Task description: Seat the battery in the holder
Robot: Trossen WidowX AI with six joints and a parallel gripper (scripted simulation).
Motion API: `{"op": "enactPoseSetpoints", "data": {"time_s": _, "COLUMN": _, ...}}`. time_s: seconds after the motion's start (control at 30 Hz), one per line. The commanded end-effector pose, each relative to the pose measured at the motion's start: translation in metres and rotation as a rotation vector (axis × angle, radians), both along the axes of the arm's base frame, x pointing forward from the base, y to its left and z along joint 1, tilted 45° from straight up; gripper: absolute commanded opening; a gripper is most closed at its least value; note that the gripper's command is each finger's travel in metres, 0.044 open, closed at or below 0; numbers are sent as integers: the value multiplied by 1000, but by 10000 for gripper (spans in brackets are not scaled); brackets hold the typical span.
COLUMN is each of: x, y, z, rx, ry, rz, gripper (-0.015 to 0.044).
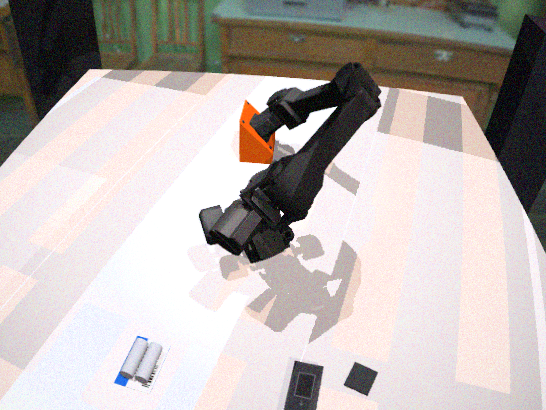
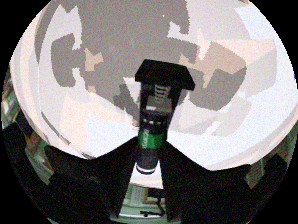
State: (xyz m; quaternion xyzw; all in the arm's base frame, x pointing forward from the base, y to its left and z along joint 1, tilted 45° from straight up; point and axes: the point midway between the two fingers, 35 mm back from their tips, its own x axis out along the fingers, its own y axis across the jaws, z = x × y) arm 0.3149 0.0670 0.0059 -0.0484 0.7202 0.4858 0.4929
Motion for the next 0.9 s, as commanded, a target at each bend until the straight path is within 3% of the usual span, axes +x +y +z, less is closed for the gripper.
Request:
{"op": "enactPoseSetpoints", "data": {"time_s": 0.0, "x": 3, "y": 0, "z": 0, "rx": -15, "ry": 6, "rz": 7, "gripper": 66}}
{"op": "enactPoseSetpoints", "data": {"time_s": 0.87, "x": 15, "y": 8, "z": 3, "rx": -7, "ry": 17, "rz": 8, "gripper": 66}}
